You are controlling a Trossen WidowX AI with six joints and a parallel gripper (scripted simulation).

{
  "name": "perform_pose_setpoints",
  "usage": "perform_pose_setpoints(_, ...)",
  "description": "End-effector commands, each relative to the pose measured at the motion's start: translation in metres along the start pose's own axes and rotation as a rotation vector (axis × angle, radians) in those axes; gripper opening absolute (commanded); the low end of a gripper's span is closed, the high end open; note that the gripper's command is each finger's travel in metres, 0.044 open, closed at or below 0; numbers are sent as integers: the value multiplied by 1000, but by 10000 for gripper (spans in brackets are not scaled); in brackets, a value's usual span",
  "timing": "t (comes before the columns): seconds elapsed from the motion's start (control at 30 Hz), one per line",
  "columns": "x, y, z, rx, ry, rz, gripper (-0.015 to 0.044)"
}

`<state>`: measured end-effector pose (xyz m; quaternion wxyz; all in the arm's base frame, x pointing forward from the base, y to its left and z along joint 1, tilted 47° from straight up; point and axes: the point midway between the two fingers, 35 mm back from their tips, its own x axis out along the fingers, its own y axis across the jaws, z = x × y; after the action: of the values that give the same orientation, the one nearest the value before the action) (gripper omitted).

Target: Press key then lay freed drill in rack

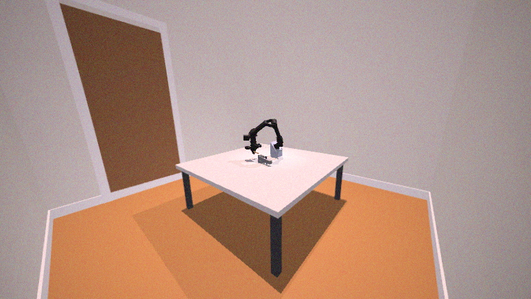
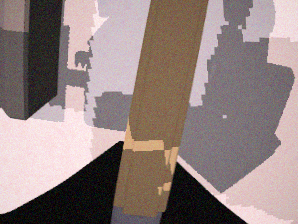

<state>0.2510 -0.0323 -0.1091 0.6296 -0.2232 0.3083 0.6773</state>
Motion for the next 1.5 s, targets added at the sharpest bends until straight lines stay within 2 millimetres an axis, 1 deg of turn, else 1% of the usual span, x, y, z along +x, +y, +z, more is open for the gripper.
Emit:
perform_pose_setpoints(0.0,-3,0,-1,-4,3,0,0)
perform_pose_setpoints(0.33,-6,1,-1,-4,3,0,0)
perform_pose_setpoints(1.47,1,56,-11,-2,5,2,0)
